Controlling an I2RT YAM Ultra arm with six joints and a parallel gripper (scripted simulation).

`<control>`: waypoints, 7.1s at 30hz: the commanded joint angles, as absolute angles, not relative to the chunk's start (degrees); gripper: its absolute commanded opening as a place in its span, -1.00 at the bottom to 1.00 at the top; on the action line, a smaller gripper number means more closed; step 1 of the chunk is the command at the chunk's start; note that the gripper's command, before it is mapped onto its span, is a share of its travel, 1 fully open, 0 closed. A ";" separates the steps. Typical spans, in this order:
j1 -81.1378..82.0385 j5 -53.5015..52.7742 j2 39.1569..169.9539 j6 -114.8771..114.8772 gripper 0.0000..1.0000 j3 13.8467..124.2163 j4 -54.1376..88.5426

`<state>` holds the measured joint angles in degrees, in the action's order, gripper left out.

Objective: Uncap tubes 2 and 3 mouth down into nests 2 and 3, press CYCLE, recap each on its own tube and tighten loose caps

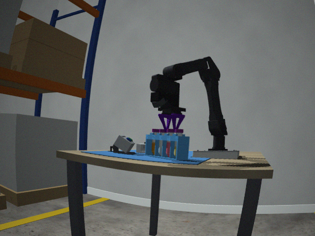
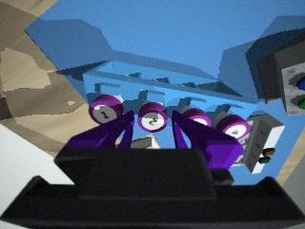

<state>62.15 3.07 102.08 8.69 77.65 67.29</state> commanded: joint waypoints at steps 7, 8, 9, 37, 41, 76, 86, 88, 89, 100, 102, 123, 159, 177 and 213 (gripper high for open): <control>62.14 3.06 101.71 -23.79 -0.02 77.94 67.20; 62.14 3.06 101.71 -24.03 -0.02 77.94 67.20; 62.14 3.07 101.71 -28.81 -0.02 77.94 67.20; 62.24 3.07 101.61 -90.97 -0.02 77.84 67.22; 62.26 3.07 101.58 -91.00 -0.02 77.84 67.25; 62.27 3.06 101.57 -39.44 -1.00 77.90 67.31; 62.27 3.06 101.56 -16.52 -1.00 77.92 67.33; 62.27 3.06 101.56 -10.79 -1.00 77.93 67.34; 62.27 3.06 101.56 -7.93 -1.00 77.93 67.34; 62.28 3.05 101.56 17.84 -1.00 77.96 67.37; 62.27 3.05 101.56 23.58 -1.00 77.96 67.38; 62.28 3.04 101.55 78.01 -1.00 78.02 67.46; 62.27 3.05 101.47 53.71 -0.02 78.86 68.37; 62.27 3.05 101.50 6.00 -0.02 79.61 69.10; 62.60 3.05 101.11 -0.36 -1.00 86.78 76.66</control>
<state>62.46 3.05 101.97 -0.14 84.79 74.04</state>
